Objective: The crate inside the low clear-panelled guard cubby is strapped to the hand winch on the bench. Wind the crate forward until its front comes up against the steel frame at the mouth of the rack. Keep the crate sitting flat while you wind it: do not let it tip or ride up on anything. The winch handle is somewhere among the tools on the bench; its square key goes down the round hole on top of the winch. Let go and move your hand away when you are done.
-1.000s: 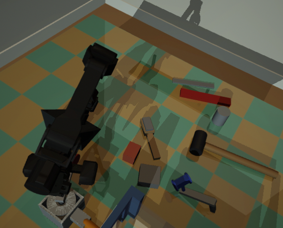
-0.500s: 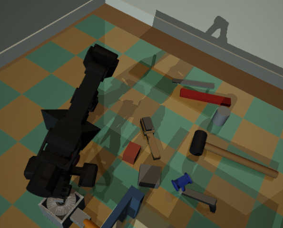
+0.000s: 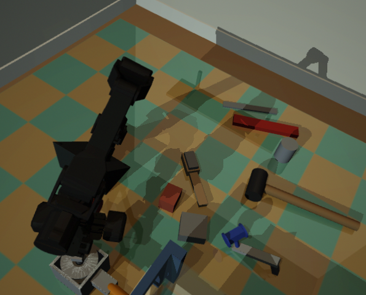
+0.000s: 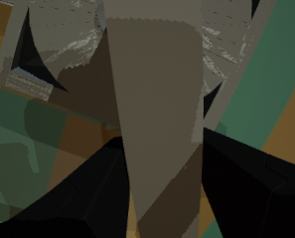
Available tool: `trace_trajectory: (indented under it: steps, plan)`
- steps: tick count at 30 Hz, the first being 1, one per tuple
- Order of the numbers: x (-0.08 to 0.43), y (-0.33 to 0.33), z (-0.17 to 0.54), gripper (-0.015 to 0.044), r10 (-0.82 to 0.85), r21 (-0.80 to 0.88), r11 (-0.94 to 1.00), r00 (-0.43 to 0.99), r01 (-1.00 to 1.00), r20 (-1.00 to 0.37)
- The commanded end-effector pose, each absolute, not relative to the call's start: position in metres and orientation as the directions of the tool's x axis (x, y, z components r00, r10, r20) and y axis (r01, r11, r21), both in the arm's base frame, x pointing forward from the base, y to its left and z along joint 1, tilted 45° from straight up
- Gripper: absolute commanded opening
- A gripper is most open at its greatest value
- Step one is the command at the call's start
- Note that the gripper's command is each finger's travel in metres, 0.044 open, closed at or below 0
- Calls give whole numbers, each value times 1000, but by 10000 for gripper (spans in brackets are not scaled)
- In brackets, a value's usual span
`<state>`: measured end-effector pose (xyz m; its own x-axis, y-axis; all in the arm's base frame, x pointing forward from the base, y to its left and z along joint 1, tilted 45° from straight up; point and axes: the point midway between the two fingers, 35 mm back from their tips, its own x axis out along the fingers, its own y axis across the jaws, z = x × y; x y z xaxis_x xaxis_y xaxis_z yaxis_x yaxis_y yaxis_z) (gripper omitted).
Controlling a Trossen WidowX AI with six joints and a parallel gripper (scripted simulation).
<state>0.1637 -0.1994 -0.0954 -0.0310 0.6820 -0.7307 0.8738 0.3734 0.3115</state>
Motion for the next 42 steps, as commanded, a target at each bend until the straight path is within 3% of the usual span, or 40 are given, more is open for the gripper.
trace_trajectory:
  steps: [1,7,24,42]
  plan:
    - [164,-200,-95,59,682,311,374,-32,874,-731]
    - [164,-200,-95,0,682,311,374,-32,874,-731]
    - [169,-204,-94,0,711,280,405,-107,870,-695]
    - [172,-201,-95,0,713,237,348,-92,907,-695]
